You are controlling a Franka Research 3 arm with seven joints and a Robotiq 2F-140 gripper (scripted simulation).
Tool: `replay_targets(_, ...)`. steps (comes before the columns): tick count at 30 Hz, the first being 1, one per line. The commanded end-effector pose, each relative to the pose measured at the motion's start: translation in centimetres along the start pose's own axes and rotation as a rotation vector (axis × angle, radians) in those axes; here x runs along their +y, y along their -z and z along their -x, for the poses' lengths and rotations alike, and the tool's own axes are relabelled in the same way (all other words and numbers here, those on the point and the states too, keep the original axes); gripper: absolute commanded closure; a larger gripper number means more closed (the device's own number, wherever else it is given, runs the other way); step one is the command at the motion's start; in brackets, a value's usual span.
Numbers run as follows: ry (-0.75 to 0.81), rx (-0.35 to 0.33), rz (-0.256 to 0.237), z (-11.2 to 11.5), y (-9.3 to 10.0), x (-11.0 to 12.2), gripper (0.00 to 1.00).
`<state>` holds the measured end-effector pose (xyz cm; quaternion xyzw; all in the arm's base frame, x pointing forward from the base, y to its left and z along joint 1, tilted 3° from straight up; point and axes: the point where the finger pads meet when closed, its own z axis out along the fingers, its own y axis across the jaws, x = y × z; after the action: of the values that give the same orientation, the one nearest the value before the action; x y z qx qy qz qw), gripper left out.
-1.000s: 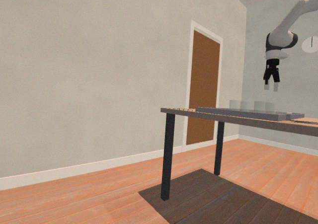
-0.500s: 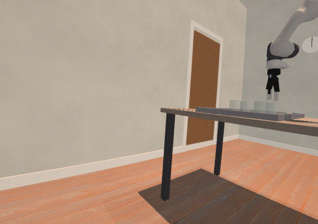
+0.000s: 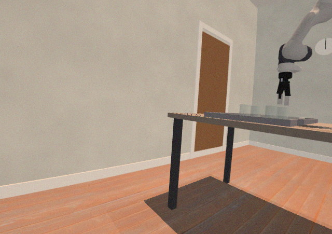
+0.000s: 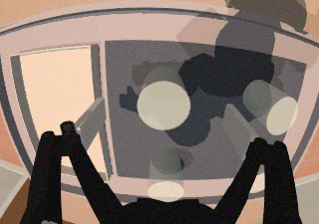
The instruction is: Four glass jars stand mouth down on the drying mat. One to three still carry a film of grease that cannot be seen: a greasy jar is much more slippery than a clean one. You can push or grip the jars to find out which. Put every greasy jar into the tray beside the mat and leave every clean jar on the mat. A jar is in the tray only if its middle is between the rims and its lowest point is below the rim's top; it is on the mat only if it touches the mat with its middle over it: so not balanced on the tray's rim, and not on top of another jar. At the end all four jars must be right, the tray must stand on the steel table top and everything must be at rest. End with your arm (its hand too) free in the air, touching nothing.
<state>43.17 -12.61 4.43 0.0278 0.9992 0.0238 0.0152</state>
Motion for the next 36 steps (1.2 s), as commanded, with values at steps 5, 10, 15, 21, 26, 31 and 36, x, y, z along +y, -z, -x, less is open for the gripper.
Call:
replay_targets(5,0.004,-0.005,-0.003,0.2,-1.2,-0.2,0.0)
replay_targets(10,0.004,-0.005,-0.003,0.2,-1.8,-0.2,0.0)
replay_targets(15,0.004,-0.005,-0.003,0.2,-2.8,-0.2,0.0)
replay_targets(21,0.004,-0.005,-0.003,0.2,-4.0,-0.2,0.0)
replay_targets(26,0.004,-0.005,-0.003,0.2,-4.6,-0.2,0.0)
replay_targets(31,0.004,-0.005,-0.003,0.2,-5.0,-0.2,0.0)
replay_targets(36,0.004,-0.005,-0.003,0.2,-5.0,-0.2,0.0)
